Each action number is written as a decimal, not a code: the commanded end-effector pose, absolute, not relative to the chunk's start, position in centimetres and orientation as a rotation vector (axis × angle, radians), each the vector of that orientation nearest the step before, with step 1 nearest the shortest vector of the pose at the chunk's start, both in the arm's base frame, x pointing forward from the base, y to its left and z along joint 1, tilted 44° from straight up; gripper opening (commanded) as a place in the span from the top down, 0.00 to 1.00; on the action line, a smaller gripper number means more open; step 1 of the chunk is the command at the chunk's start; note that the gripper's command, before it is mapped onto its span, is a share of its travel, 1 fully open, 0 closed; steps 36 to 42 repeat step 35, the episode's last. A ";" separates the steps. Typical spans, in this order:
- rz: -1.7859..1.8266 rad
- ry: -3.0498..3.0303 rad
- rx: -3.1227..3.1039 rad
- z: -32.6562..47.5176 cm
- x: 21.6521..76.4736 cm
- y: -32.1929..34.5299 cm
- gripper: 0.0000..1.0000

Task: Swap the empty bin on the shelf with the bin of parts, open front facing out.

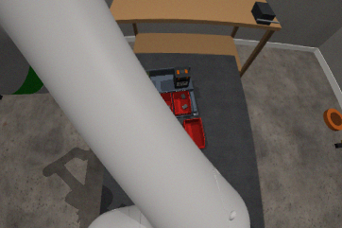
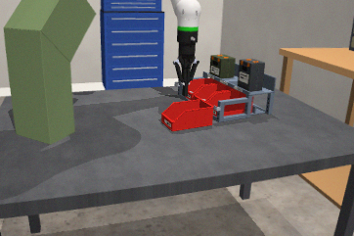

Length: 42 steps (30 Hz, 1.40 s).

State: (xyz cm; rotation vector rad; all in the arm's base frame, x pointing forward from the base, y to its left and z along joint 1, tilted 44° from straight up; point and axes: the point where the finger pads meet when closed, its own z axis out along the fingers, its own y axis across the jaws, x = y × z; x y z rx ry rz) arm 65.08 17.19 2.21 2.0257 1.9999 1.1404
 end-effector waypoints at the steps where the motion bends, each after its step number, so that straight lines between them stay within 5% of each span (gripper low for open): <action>1: 1.142 1.998 2.025 2.4 64.7 17.1 0.90; 42: 1.142 1.998 2.025 2.6 62.8 16.7 0.90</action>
